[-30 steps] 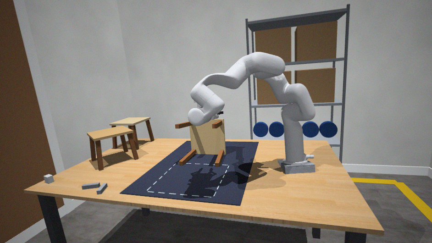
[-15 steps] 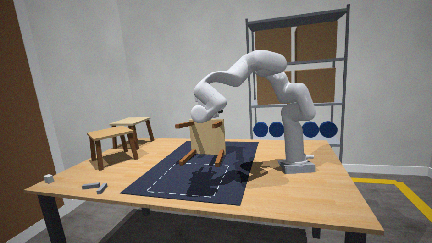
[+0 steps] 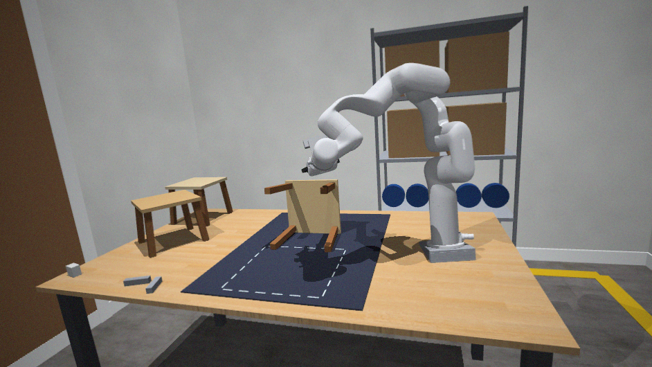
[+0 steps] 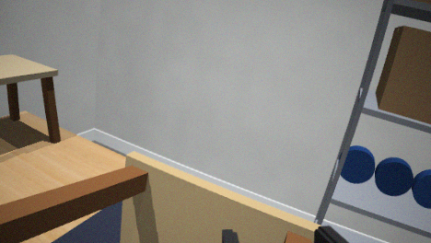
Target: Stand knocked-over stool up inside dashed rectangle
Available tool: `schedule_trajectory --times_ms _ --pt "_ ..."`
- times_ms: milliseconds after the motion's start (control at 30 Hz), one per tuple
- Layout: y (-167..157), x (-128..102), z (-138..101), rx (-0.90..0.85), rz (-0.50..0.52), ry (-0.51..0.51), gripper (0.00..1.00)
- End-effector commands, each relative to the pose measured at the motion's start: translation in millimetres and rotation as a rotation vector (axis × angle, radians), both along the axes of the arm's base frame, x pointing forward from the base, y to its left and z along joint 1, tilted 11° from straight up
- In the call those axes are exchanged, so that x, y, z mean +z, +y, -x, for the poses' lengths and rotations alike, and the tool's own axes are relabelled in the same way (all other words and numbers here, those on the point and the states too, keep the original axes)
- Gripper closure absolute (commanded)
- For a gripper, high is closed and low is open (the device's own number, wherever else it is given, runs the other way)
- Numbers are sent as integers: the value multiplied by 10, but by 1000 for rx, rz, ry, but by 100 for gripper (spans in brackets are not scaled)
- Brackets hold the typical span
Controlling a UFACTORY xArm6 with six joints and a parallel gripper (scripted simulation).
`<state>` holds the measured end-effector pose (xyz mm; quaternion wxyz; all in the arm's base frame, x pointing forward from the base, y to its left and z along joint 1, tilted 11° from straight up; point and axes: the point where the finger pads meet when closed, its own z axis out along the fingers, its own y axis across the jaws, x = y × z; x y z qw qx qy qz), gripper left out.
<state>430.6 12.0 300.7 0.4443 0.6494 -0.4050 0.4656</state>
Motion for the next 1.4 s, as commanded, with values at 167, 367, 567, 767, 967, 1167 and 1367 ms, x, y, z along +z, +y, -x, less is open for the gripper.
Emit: schedule_trajectory --times_ms 167,367,567,767,967,1167,1367 --pt "-848 97 -202 313 -199 197 55" --pt "-1098 102 -254 404 -255 270 55" --pt "-1301 130 -292 529 -326 355 55" --pt "-1482 152 -316 642 -390 426 55" --pt "-1582 160 -328 711 -432 469 55" --pt "-1647 169 -343 830 -502 532 55" --pt "-1659 171 -347 902 -558 577 55"
